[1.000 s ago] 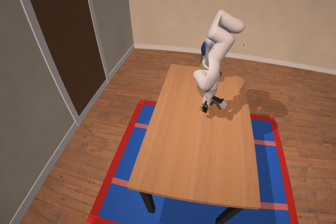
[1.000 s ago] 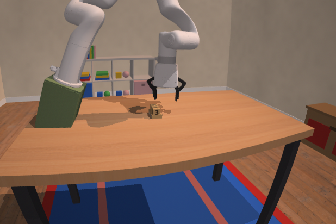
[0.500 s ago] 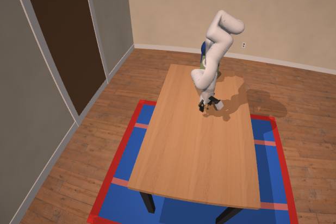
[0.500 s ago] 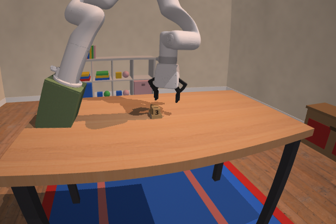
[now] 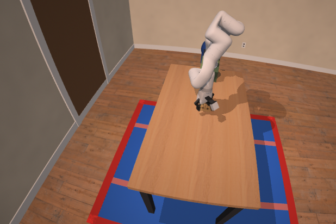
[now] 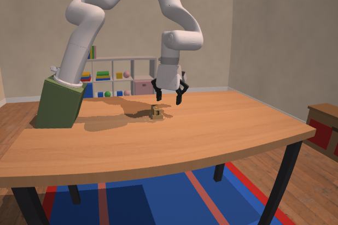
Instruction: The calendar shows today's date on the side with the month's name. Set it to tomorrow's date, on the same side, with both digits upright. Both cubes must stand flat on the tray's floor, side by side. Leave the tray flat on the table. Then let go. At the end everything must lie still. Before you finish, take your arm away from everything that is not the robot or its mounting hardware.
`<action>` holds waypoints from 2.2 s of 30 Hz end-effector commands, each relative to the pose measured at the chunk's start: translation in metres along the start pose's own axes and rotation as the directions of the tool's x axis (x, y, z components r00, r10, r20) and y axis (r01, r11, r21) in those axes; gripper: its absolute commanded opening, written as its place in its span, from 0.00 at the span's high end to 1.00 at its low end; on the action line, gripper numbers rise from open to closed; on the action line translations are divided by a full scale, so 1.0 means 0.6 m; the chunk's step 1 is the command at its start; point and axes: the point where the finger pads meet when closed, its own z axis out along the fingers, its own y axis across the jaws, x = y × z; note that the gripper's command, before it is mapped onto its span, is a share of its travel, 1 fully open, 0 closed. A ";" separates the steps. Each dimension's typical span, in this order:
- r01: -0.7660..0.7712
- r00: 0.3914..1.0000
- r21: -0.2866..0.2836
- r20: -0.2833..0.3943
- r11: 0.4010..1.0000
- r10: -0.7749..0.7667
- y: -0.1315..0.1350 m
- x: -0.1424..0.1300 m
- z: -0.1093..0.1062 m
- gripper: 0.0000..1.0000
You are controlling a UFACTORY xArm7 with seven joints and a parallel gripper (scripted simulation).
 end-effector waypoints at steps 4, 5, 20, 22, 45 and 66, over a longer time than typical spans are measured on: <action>-0.210 0.978 -0.001 -0.001 0.978 0.210 0.005 -0.004 -0.001 0.00; -0.251 0.968 -0.001 -0.001 0.968 0.251 0.007 -0.006 -0.001 0.00; -0.251 0.968 -0.001 -0.001 0.968 0.251 0.020 -0.020 -0.001 0.00; -0.251 0.968 -0.001 -0.001 0.968 0.251 0.020 -0.020 -0.001 0.00; -0.251 0.968 -0.001 -0.001 0.968 0.251 0.020 -0.020 -0.001 0.00; -0.251 0.968 -0.001 -0.001 0.968 0.251 0.020 -0.020 -0.001 0.00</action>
